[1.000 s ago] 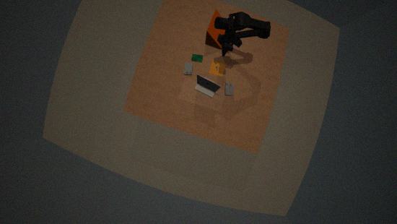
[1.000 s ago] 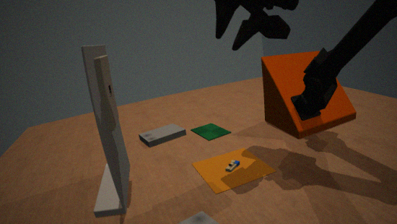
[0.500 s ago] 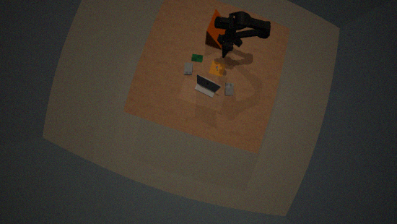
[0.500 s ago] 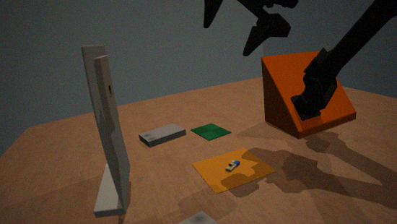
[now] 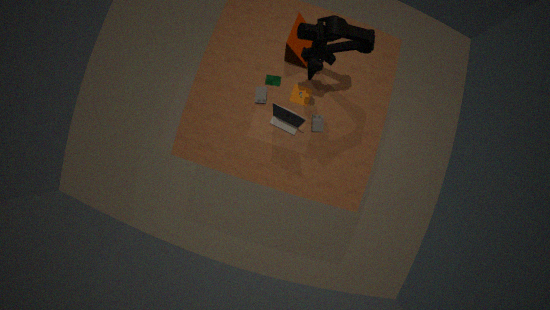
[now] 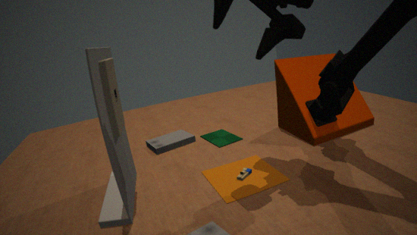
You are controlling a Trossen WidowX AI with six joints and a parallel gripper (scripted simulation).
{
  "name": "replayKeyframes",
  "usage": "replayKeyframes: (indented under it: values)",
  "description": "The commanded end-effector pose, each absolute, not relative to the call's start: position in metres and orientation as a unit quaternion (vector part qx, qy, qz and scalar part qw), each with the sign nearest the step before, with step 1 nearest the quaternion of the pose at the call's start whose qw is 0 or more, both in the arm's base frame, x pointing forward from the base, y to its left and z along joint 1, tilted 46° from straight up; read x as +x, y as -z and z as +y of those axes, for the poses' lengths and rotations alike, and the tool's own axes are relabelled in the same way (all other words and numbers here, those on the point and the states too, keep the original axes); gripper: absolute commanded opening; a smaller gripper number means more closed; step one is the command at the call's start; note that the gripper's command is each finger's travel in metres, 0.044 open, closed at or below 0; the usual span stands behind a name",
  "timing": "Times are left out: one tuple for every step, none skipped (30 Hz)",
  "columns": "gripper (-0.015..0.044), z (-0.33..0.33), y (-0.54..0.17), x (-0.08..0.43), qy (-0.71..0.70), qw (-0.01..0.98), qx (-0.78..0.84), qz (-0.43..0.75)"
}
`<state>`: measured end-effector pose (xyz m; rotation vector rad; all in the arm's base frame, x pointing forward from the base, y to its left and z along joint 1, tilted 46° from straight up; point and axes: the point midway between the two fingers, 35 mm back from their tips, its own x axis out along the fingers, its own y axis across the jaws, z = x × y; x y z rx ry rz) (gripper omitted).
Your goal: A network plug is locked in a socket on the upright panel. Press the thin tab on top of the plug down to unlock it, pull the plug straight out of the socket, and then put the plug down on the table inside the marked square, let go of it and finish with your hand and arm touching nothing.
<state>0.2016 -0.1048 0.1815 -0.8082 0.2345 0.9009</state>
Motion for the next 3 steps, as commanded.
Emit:
replayKeyframes:
  values:
    - [0.0440, -0.1047, -0.1812, 0.2012, -0.424, 0.815, -0.380, 0.110]
    - [0.0440, -0.1047, -0.1812, 0.2012, -0.424, 0.815, -0.380, 0.110]
    - [0.0440, -0.1047, -0.1812, 0.2012, -0.424, 0.815, -0.380, 0.110]
